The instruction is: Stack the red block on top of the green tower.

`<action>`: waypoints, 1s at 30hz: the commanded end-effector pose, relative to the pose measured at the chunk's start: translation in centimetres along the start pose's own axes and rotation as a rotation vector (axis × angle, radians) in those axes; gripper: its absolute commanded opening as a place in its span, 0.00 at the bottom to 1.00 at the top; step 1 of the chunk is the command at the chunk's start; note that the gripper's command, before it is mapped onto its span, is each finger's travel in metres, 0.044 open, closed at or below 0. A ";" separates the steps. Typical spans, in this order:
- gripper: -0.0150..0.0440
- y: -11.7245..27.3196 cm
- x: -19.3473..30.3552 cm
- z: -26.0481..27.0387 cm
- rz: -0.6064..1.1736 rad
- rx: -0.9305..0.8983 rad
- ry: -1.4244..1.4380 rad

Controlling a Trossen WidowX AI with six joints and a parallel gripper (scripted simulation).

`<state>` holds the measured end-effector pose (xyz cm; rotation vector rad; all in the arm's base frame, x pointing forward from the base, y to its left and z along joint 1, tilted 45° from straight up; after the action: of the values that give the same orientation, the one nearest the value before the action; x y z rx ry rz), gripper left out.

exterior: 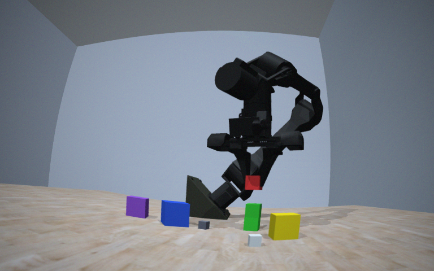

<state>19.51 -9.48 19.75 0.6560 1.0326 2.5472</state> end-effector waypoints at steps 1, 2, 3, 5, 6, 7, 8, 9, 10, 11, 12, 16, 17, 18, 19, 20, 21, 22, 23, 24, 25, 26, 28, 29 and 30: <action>0.25 -0.9 0.1 0.1 -0.004 -0.004 0.002; 0.25 -1.3 0.1 0.1 -0.004 -0.004 0.002; 0.25 -1.7 0.1 0.1 -0.004 -0.004 0.002; 0.25 -2.5 0.1 0.1 -0.004 -0.005 0.002; 0.25 -2.6 0.2 0.1 -0.003 -0.005 0.002; 0.25 -2.7 0.2 0.1 -0.003 -0.005 0.002; 0.25 -2.7 0.2 0.1 -0.003 -0.005 0.002; 0.25 -2.7 0.2 0.1 -0.003 -0.005 0.002; 0.25 -2.7 0.2 0.1 -0.003 -0.005 0.002; 0.25 -2.7 0.2 0.1 -0.003 -0.005 0.002; 0.25 -2.7 0.2 0.1 -0.003 -0.005 0.002; 0.25 -2.7 0.2 0.1 -0.003 -0.005 0.002; 0.25 -2.7 0.2 0.1 -0.003 -0.005 0.002; 0.25 -2.7 0.2 0.1 -0.003 -0.005 0.002; 0.25 -2.7 0.2 0.1 -0.003 -0.005 0.002; 0.25 -2.7 0.2 0.1 -0.003 -0.005 0.002; 0.25 -2.7 0.2 0.1 -0.003 -0.005 0.002; 0.25 -2.7 0.2 0.1 -0.003 -0.005 0.002; 0.25 -2.7 0.2 0.1 -0.003 -0.005 0.002; 0.25 -2.5 0.2 0.1 -0.003 -0.005 0.002; 0.30 -2.7 0.1 0.1 0.001 0.000 0.003; 0.34 -2.7 0.1 0.1 0.001 0.000 0.003; 0.43 -2.7 0.1 0.1 0.001 0.000 0.003; 0.48 -2.7 0.1 0.1 0.001 0.000 0.003; 0.52 -2.7 0.1 0.1 0.001 0.000 0.003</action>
<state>19.76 -7.50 17.90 0.6519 1.0332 2.5493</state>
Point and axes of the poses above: the point midway between the two fingers, 35 mm back from their tips, its own y axis back along the fingers, its own z axis across the jaws, x = y × z, the point moved 10 cm from there along y, back along the fingers, and after that the axes turned 7 degrees about -y, right-handed, at the moved point
